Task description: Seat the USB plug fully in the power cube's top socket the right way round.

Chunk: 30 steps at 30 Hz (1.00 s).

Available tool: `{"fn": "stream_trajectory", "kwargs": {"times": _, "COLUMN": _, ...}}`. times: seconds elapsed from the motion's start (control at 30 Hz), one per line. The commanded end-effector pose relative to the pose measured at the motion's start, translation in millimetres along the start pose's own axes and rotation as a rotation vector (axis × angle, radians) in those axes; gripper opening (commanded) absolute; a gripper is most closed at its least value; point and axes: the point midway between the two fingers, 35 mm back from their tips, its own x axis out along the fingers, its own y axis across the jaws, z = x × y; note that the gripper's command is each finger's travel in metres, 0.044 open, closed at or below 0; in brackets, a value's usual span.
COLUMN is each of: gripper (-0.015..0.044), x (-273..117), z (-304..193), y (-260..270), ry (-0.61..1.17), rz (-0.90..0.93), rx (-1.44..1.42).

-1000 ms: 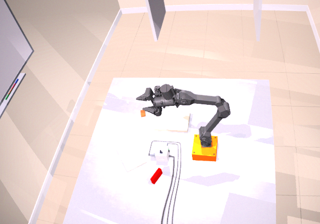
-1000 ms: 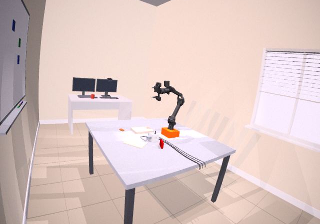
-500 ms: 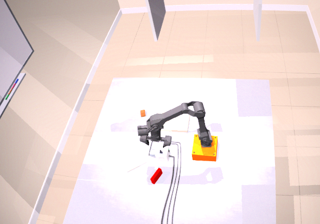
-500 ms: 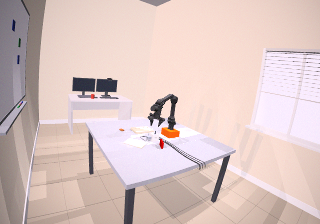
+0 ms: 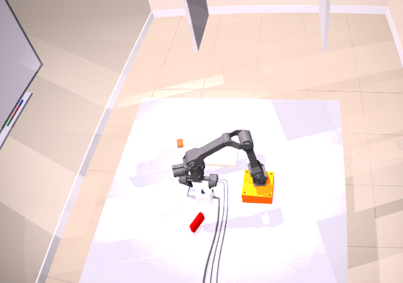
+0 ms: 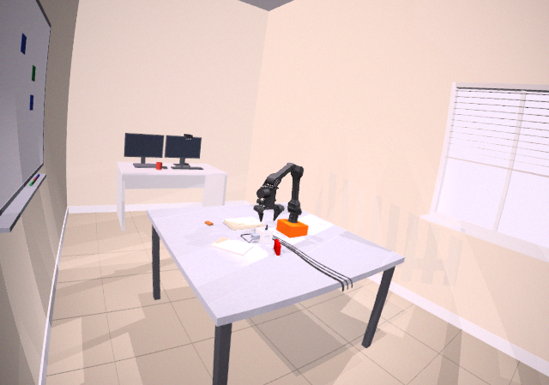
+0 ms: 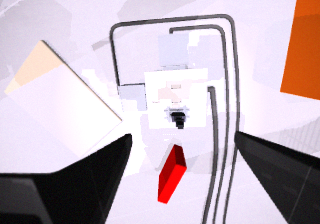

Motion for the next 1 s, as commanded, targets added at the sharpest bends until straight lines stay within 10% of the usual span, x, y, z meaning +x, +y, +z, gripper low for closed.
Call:
{"fn": "stream_trajectory", "kwargs": {"times": 0.0, "gripper": 0.044, "x": 5.0, "z": -0.2, "y": -0.8, "ry": 0.002, "rz": -0.007, "rx": 0.006}}
{"fn": "stream_trajectory", "kwargs": {"times": 0.83, "gripper": 0.044, "x": 26.4, "z": -0.2, "y": -0.8, "ry": 0.002, "rz": -0.007, "rx": 0.006}}
{"fn": "stream_trajectory", "kwargs": {"times": 0.97, "gripper": 0.0335, "x": 24.8, "z": 0.3, "y": -0.2, "ry": -0.001, "rz": -0.004, "rx": 0.001}}
